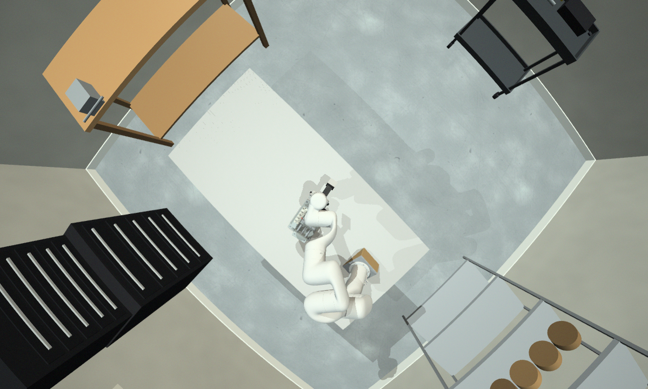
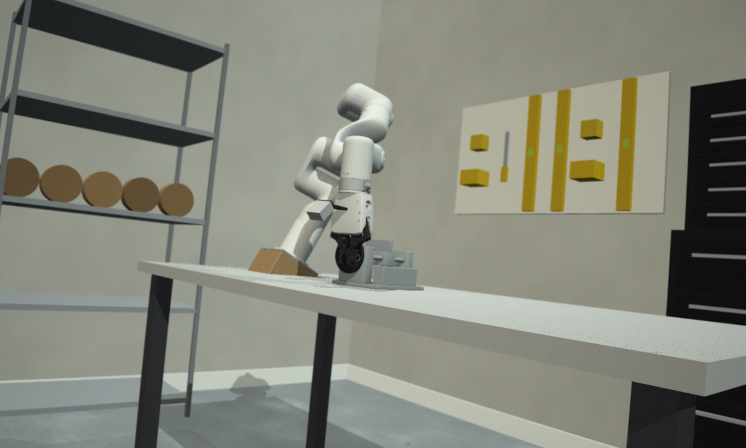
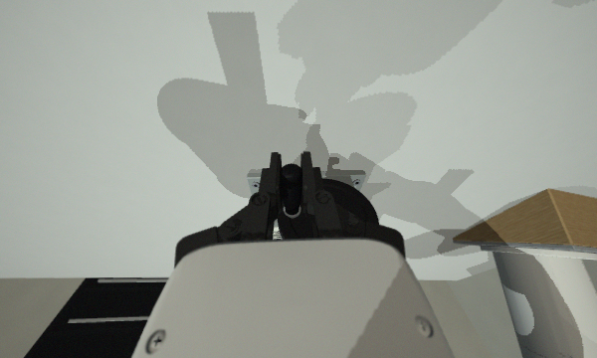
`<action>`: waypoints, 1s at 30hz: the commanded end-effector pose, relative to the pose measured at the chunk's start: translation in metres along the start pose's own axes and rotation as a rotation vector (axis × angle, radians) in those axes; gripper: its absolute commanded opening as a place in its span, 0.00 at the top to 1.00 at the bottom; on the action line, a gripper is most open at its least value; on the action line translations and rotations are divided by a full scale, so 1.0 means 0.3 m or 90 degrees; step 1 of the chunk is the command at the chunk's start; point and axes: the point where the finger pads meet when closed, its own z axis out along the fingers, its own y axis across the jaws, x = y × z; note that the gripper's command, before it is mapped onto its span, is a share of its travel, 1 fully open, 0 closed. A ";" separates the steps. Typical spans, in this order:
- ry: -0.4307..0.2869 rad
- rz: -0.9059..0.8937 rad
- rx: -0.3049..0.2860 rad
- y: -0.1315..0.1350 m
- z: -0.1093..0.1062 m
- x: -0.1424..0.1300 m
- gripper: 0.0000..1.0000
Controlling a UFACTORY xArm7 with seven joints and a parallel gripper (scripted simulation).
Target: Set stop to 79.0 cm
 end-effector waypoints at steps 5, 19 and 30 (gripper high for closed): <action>0.002 0.001 0.001 0.000 -0.033 0.005 0.94; 0.002 0.001 0.001 0.012 -0.070 0.005 0.94; 0.002 0.001 0.001 0.027 -0.092 0.004 0.94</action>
